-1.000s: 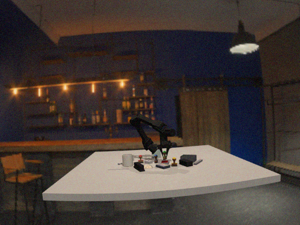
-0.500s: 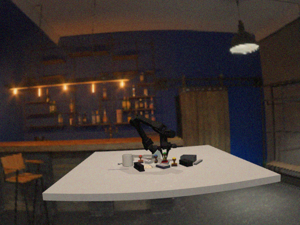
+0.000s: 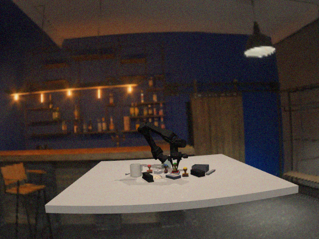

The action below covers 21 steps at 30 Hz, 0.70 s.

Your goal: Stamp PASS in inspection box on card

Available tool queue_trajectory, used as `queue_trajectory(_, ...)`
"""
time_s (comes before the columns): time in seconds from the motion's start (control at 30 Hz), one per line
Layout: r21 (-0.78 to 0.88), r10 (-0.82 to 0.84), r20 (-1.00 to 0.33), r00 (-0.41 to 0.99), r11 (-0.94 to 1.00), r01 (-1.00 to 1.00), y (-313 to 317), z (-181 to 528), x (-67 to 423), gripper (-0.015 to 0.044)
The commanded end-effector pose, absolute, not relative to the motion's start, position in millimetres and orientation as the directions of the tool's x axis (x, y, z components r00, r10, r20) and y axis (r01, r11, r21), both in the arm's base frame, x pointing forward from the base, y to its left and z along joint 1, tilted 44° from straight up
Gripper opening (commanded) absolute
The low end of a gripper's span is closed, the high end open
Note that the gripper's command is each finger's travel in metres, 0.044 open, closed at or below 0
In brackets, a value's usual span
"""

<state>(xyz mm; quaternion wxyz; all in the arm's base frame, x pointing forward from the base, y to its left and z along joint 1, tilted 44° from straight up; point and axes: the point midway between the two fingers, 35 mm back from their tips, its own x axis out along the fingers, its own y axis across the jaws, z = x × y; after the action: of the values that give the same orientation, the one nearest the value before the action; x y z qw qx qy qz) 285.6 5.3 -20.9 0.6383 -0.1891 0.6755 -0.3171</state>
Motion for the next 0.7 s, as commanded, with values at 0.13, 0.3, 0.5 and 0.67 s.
queue_trajectory(0.13,-0.672,-0.663,-0.74,-0.111,0.725,0.149,3.5,-22.3,285.5,0.0)
queue_trajectory(0.3,-0.672,-0.663,-0.74,-0.111,0.725,0.149,2.8,-23.1,285.3,0.0)
queue_trajectory(0.5,-0.672,-0.663,-0.74,-0.111,0.725,0.149,2.1,-23.8,285.2,0.0)
queue_trajectory(0.67,-0.672,-0.663,-0.74,-0.111,0.725,0.149,1.8,-24.2,285.2,0.0)
